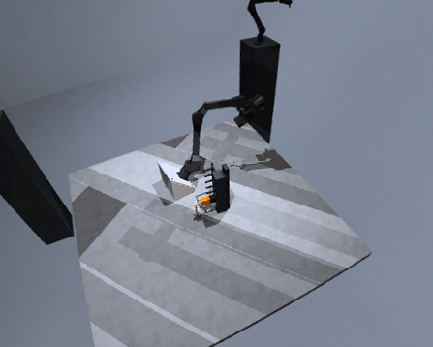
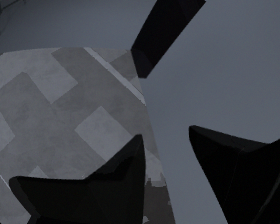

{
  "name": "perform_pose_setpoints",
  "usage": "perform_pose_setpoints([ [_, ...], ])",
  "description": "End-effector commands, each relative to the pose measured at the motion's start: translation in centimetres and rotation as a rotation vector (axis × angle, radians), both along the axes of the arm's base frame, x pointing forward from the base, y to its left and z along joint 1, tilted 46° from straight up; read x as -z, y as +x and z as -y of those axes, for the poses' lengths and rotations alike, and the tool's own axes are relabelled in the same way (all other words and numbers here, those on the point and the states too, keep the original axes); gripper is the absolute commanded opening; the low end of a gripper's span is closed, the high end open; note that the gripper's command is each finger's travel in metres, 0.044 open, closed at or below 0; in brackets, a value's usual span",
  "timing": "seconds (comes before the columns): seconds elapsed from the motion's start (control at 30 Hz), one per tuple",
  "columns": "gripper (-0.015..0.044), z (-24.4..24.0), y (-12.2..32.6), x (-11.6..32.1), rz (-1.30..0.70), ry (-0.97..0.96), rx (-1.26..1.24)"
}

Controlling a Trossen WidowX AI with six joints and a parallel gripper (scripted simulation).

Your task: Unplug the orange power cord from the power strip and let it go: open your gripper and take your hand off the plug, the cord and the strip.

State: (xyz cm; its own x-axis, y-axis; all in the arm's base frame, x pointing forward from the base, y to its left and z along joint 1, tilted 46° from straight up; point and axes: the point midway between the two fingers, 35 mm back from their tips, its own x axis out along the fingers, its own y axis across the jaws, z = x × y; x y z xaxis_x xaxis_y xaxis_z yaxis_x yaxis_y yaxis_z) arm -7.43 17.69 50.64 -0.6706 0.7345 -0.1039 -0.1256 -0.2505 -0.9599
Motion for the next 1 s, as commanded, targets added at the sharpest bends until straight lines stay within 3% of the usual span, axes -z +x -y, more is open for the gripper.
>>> perform_pose_setpoints([
  [0.0, 0.016, -4.1, 4.4, 1.7, -0.122, -0.155, 0.186],
  [0.43, 0.016, -9.2, 21.6, 8.8, -0.617, -0.516, 0.787],
  [0.73, 0.016, -7.1, 31.2, 13.8, -0.952, -0.628, 1.103],
  [0.97, 0.016, -2.4, 38.8, 18.8, -1.292, -0.671, 1.374],
])
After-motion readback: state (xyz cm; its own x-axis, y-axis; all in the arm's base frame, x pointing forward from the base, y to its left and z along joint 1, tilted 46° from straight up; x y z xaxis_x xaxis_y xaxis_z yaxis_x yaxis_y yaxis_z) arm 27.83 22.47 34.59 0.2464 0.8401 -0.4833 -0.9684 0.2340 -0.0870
